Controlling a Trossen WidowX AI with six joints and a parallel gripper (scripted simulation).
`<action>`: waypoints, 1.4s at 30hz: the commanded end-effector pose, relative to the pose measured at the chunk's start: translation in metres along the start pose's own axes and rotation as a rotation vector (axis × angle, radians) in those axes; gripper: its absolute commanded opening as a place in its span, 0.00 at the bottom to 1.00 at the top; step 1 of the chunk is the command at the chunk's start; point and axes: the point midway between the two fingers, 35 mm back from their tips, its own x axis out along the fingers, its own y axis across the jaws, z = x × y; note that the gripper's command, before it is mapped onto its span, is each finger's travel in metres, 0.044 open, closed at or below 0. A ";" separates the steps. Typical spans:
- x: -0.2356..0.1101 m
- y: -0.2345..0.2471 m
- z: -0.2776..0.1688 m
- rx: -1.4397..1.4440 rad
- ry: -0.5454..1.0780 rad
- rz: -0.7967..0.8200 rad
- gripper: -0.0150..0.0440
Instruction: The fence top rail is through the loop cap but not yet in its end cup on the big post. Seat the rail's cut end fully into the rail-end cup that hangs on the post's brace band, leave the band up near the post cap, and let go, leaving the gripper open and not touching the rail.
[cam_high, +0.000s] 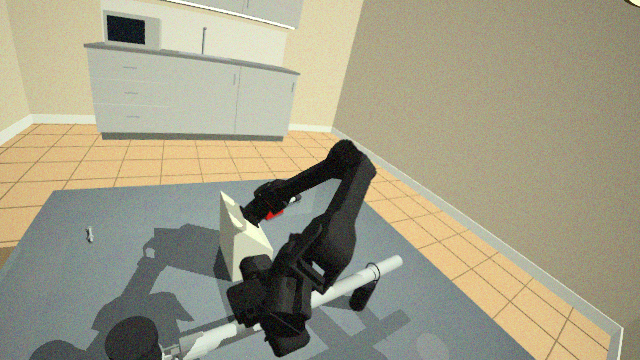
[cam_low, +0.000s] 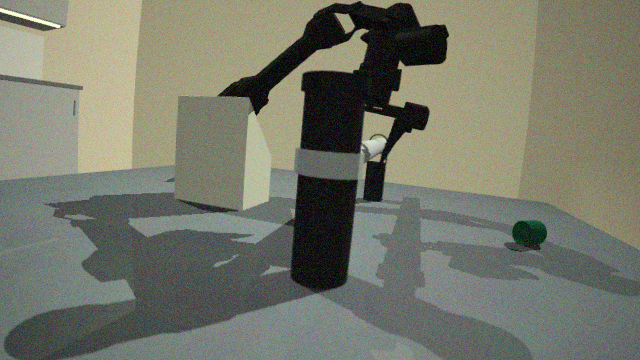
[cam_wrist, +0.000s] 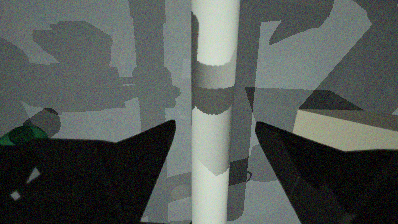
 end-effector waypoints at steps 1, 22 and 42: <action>-0.024 0.000 -0.014 -0.006 -0.007 0.008 1.00; -0.077 -0.005 -0.019 -0.006 -0.008 0.012 1.00; -0.077 -0.005 -0.019 -0.006 -0.008 0.012 1.00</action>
